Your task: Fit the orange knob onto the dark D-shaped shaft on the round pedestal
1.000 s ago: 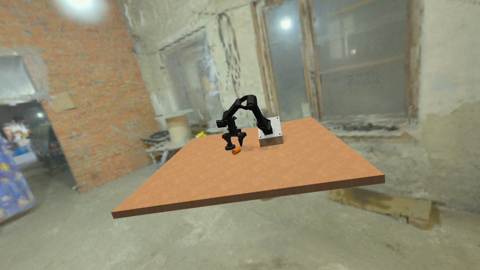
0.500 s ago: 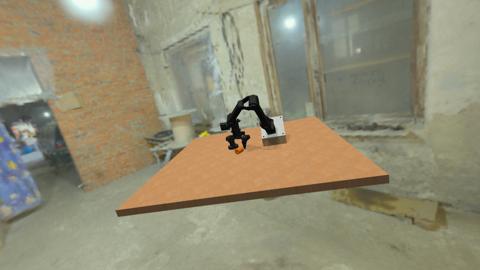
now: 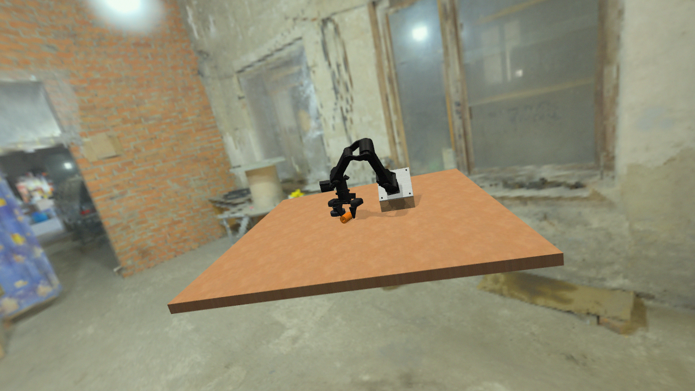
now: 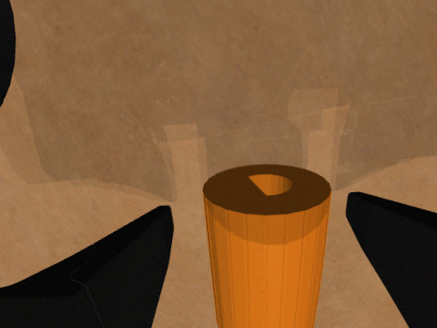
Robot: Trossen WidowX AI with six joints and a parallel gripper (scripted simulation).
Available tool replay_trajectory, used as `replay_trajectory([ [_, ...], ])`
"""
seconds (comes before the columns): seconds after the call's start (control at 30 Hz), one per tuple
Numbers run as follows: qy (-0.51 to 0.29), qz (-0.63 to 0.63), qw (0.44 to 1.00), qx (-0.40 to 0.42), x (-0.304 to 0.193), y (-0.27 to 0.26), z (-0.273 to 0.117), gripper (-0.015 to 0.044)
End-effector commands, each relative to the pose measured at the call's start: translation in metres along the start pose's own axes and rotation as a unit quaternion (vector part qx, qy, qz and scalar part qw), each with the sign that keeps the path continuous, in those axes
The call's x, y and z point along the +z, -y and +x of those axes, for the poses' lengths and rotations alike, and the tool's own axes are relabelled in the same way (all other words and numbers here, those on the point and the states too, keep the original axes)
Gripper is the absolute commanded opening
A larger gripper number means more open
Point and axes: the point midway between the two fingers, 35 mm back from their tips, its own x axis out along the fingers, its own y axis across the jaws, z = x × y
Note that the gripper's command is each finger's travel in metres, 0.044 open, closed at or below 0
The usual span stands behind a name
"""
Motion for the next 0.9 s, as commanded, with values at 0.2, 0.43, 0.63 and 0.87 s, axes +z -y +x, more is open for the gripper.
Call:
replay_trajectory([
  [0.2,-0.001,0.003,1.000,-0.001,-0.0002,0.0004,0.0008,0.0240],
  [0.43,-0.001,0.003,1.000,-0.001,-0.0002,0.0004,0.0008,0.0220],
  [0.63,-0.001,0.003,1.000,-0.001,-0.0002,0.0004,0.0008,0.0180],
  [0.87,0.015,0.001,1.000,0.000,-0.0016,0.0002,-0.0008,0.0179],
])
